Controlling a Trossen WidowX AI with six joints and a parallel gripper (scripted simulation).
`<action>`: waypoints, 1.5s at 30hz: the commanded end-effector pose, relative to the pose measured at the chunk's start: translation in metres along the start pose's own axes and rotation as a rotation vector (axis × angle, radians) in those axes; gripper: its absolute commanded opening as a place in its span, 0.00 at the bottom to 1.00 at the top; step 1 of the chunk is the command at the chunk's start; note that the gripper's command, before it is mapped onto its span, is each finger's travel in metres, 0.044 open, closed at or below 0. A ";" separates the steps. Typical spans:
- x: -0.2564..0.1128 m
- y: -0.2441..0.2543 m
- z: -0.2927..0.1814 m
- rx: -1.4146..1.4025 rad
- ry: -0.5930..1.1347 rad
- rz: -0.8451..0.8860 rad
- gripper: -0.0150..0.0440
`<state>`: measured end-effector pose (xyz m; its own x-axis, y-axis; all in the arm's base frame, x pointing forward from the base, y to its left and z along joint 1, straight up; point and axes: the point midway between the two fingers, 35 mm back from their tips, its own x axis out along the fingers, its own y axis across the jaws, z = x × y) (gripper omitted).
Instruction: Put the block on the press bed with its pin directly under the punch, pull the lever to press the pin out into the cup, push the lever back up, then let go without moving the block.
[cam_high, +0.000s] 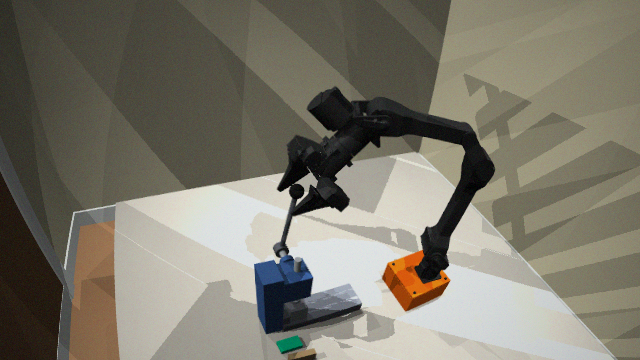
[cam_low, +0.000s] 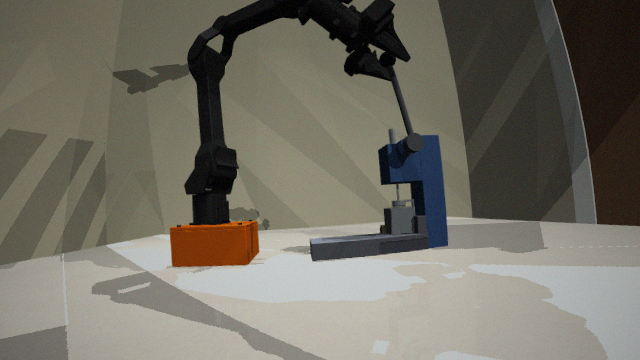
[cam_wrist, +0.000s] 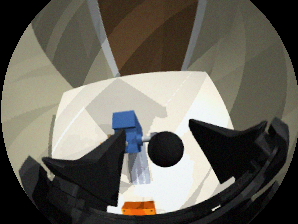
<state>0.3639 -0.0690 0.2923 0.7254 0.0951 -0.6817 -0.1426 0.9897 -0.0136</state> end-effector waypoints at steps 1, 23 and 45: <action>0.003 -0.001 -0.002 0.006 0.007 -0.002 0.73; 0.002 -0.001 -0.004 0.006 0.008 -0.002 0.25; -0.004 -0.001 -0.014 0.006 0.009 -0.002 0.25</action>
<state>0.3568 -0.0709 0.2873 0.7239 0.0958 -0.6832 -0.1405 0.9900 -0.0100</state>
